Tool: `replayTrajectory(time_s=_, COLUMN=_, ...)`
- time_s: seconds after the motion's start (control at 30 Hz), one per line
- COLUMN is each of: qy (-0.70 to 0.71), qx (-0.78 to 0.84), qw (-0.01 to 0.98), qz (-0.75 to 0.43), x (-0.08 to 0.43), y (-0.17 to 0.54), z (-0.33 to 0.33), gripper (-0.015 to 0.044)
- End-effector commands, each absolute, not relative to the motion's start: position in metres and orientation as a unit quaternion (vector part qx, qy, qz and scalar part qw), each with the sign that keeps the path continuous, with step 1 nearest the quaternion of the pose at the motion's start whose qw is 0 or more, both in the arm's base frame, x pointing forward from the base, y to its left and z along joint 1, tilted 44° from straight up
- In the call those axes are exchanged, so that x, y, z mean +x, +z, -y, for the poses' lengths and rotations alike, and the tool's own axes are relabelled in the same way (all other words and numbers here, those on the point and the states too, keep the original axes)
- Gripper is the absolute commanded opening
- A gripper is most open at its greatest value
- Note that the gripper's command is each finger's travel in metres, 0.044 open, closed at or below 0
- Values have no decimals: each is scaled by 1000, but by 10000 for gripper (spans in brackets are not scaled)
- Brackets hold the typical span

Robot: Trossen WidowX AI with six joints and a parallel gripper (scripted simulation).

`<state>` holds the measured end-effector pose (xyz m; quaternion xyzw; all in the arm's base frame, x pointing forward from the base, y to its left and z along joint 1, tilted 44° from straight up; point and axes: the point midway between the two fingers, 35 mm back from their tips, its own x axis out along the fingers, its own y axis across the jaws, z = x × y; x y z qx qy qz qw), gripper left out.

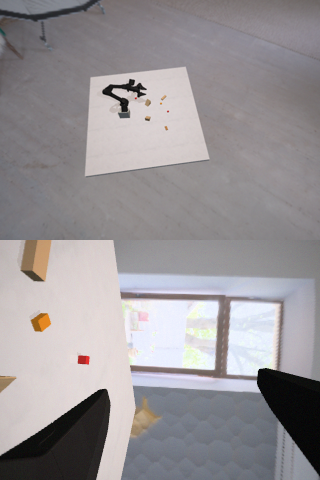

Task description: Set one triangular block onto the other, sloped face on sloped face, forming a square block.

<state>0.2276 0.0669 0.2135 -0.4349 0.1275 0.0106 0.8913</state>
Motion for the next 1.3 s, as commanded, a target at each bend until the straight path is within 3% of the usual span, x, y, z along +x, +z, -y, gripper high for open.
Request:
replayTrajectory(time_s=0.0, qy=15, qx=-438, qw=889, qz=-131, x=229, y=213, z=-68, gripper=426)
replayTrajectory(time_s=0.3, qy=264, qx=-456, qw=779, qz=-340, x=254, y=151, z=-83, gripper=440)
replayTrajectory(time_s=0.63, qy=496, qx=-116, qw=718, qz=-475, x=261, y=138, z=-82, gripper=440)
replayTrajectory(time_s=0.73, qy=512, qx=-43, qw=718, qz=-470, x=269, y=145, z=-78, gripper=440)
replayTrajectory(time_s=1.27, qy=511, qx=-44, qw=718, qz=-470, x=271, y=134, z=-87, gripper=440)
